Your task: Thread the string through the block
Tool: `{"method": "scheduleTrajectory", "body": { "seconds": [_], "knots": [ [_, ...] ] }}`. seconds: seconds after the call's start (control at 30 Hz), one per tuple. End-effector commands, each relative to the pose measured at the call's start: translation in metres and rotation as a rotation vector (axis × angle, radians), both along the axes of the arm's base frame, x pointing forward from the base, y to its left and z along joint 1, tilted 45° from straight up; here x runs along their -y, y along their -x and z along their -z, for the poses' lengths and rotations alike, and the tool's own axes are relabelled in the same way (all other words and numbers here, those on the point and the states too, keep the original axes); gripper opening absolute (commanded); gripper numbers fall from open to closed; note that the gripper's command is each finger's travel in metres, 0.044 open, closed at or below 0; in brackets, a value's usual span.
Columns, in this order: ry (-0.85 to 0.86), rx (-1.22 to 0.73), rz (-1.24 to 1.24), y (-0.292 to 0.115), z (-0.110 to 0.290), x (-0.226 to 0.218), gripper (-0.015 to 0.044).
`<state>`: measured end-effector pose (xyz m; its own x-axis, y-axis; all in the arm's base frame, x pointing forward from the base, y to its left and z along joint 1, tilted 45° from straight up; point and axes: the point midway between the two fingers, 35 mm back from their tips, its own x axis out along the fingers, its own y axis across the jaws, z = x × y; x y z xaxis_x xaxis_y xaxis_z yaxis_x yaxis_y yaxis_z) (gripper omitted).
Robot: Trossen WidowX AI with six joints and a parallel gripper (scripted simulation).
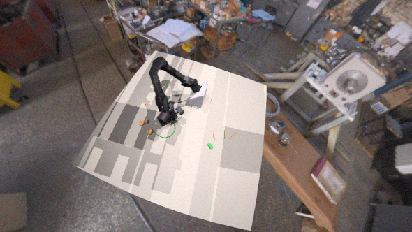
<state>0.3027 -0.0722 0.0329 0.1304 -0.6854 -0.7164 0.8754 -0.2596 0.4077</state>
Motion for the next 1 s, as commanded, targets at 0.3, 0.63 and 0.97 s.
{"method": "scheduleTrajectory", "body": {
  "seconds": [0.3,0.63,0.97],
  "knots": [
    [0.0,-0.001,-0.001,0.001,-0.001,0.001,0.0105],
    [-0.005,-0.002,-0.001,0.009,-0.049,-0.048,0.0124],
    [0.003,-0.01,-0.007,0.011,-0.052,-0.052,0.0124]
  ]
}}
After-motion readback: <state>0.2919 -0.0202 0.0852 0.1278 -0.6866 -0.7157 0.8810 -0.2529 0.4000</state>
